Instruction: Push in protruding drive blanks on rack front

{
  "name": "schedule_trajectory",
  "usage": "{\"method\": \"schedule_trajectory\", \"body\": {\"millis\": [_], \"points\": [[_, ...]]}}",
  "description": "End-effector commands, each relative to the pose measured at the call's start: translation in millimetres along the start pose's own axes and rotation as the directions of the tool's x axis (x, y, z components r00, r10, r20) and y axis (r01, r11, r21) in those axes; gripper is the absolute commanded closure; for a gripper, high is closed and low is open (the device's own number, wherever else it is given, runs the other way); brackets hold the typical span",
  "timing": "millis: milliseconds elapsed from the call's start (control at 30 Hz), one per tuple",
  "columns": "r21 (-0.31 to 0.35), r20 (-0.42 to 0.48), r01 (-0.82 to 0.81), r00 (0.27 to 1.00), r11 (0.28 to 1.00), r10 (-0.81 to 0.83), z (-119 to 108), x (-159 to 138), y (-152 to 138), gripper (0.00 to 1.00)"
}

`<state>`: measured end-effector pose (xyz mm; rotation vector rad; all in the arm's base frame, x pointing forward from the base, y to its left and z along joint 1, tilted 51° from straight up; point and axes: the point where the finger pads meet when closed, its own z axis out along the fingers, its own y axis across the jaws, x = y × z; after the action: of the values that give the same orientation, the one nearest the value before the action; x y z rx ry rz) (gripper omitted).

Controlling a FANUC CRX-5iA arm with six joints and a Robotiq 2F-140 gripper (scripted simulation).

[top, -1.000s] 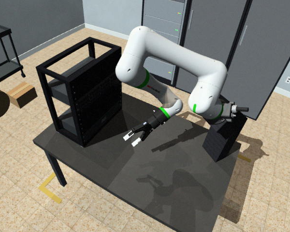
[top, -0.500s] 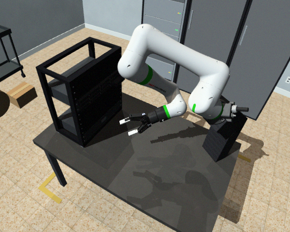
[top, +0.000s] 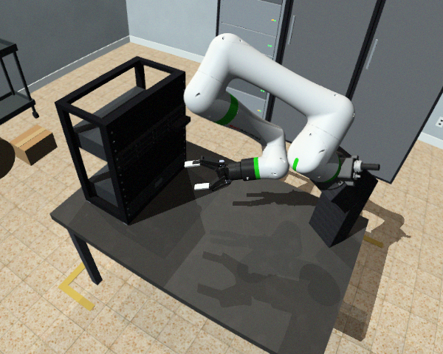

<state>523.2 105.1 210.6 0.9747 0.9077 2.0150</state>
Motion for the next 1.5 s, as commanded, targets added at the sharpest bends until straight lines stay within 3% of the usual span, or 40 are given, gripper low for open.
{"method": "schedule_trajectory", "body": {"millis": [0, 333, 800, 1467], "points": [[-0.032, 0.069, -0.027, 0.997, 0.999, 0.029, -4, -23, 9, 0.00], [-0.106, 0.202, -0.063, 0.976, 0.992, 0.084, -19, -71, 27, 0.00], [-0.181, 0.311, -0.076, 0.941, 0.981, 0.131, -39, -112, 45, 0.00], [-0.250, 0.400, -0.071, 0.901, 0.966, 0.169, -62, -147, 60, 0.00]]}}
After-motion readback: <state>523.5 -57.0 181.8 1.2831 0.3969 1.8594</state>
